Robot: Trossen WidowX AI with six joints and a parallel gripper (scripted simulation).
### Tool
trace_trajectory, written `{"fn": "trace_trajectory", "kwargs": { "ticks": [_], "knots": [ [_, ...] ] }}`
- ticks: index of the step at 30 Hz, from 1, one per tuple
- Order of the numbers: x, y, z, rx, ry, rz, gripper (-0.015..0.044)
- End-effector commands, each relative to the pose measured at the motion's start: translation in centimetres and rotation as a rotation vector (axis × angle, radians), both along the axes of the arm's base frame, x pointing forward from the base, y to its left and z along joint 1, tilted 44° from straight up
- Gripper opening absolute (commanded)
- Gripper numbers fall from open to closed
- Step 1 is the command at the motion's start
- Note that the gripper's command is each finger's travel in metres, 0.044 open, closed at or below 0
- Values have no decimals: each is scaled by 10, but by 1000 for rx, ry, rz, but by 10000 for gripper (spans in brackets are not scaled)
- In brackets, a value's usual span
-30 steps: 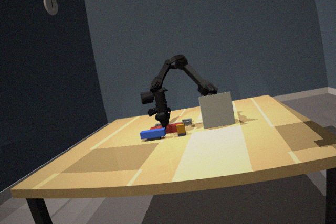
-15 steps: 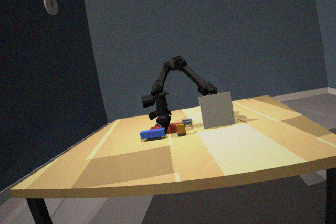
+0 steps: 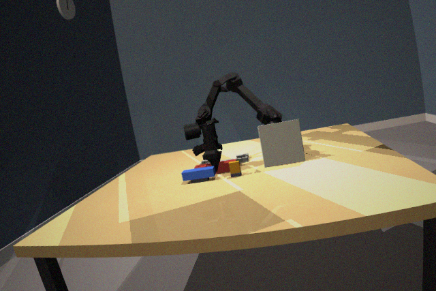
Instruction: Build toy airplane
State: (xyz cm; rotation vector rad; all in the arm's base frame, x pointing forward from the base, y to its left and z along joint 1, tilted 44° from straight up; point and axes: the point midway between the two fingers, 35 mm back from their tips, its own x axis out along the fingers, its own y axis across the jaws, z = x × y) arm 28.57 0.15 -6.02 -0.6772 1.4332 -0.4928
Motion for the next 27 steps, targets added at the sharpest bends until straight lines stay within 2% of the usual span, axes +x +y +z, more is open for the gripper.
{"fn": "trace_trajectory", "kwargs": {
  "ticks": [1,3,27],
  "knots": [
    [1,3,3,0,0,3,52],
    [2,8,6,1,0,4,0],
    [0,60,56,10,1,5,0]
  ]
}}
